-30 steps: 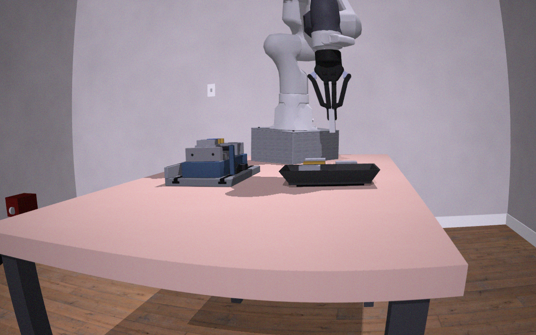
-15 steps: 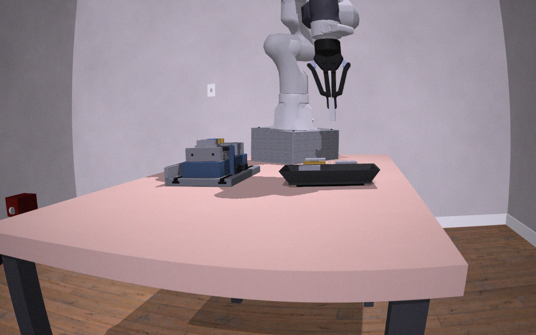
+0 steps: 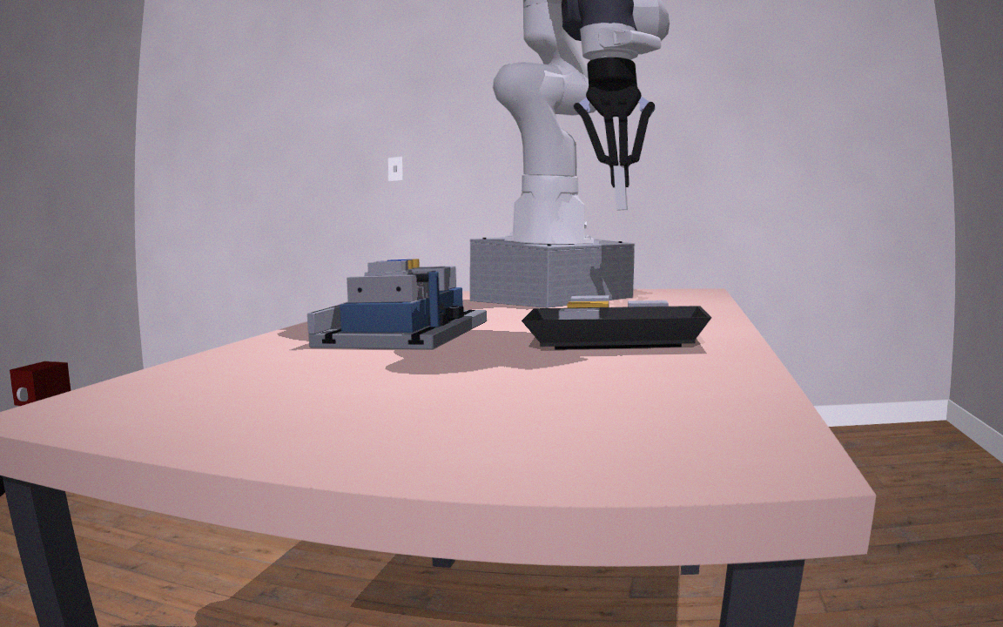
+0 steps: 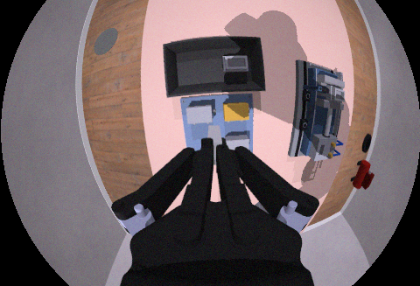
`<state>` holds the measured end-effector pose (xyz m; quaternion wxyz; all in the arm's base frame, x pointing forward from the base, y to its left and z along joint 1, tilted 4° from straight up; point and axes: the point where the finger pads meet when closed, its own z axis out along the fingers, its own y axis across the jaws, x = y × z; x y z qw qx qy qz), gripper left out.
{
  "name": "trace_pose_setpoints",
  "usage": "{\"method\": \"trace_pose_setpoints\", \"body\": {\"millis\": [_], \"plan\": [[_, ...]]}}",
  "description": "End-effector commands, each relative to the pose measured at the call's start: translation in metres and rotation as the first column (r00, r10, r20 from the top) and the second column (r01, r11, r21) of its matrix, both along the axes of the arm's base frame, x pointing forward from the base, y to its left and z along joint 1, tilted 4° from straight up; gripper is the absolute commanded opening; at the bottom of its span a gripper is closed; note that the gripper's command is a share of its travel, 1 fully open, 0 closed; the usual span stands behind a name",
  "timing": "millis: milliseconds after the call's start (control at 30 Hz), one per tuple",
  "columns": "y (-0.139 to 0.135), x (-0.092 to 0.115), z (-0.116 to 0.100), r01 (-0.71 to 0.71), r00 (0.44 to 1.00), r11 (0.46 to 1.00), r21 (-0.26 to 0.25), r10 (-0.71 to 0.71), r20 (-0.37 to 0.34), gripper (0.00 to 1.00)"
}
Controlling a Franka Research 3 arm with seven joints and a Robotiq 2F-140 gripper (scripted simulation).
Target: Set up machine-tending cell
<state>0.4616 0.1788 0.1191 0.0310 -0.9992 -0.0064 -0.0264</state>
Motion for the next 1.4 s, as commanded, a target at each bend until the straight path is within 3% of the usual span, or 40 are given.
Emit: {"method": "trace_pose_setpoints", "body": {"millis": [0, 200, 267, 533, 600, 633, 867, 1100, 1167, 1233, 1367], "plan": [[-0.002, -0.002, 0.002, 0.014, 1.000, 1.000, -0.006, -0.014, -0.008, 0.00], [-0.004, -0.001, 0.002, 0.014, 1.000, 1.000, -0.006, -0.014, -0.008, 0.00], [-0.039, 0.006, 0.001, 0.015, 1.000, 1.000, -0.010, -0.015, -0.006, 0.00], [-0.127, 0.014, -0.002, 0.016, 1.000, 1.000, -0.017, -0.016, -0.003, 0.00], [-0.127, 0.014, -0.002, 0.016, 1.000, 1.000, -0.017, -0.016, -0.003, 0.00], [-0.158, 0.013, -0.003, 0.016, 1.000, 1.000, -0.018, -0.016, -0.003, 0.00], [-0.235, -0.001, -0.008, 0.016, 1.000, 1.000, -0.018, -0.016, -0.004, 0.00], [-0.314, -0.030, -0.015, 0.015, 1.000, 1.000, -0.012, -0.015, -0.006, 0.00], [-0.314, -0.030, -0.015, 0.015, 1.000, 1.000, -0.012, -0.015, -0.006, 0.00], [-0.332, -0.040, -0.016, 0.014, 1.000, 1.000, -0.009, -0.014, -0.007, 0.00], [-0.332, -0.040, -0.017, 0.014, 1.000, 1.000, -0.009, -0.014, -0.007, 0.00]]}}
